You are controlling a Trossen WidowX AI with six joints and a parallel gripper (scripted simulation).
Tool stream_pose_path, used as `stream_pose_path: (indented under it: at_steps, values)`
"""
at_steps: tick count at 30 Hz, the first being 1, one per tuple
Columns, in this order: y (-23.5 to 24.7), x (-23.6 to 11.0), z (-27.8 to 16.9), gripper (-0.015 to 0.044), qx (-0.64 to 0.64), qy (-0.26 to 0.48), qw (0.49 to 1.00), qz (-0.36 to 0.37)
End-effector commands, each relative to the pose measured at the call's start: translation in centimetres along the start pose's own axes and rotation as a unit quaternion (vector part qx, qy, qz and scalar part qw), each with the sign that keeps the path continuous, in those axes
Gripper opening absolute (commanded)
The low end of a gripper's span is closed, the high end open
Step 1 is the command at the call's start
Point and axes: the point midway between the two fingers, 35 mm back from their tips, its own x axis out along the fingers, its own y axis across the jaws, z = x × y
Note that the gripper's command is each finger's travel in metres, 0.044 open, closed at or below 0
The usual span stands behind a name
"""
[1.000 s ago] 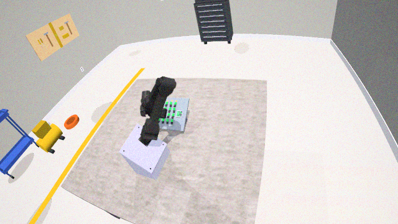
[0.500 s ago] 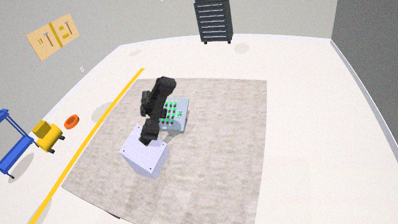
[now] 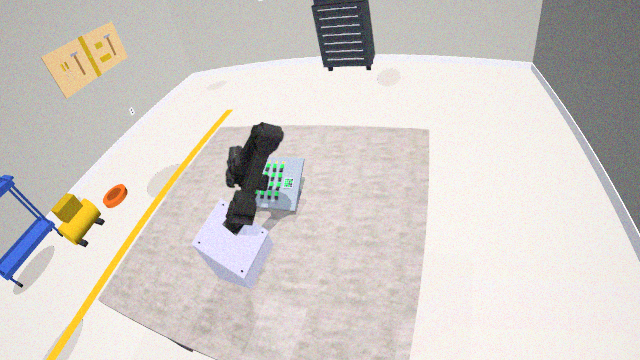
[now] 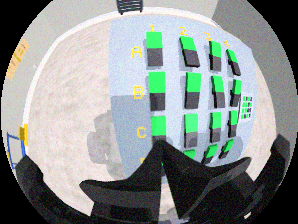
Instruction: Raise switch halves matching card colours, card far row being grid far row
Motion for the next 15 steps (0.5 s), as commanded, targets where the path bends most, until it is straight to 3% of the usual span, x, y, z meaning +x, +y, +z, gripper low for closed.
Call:
stream_pose_path:
  at_steps: [1, 15]
  values:
    - [0.06, 0.08, -0.01, 0.0, -0.001, 0.0, 1.0, 0.002]
    - [0.05, 0.27, -0.02, 0.0, -0.001, 0.0, 1.0, 0.002]
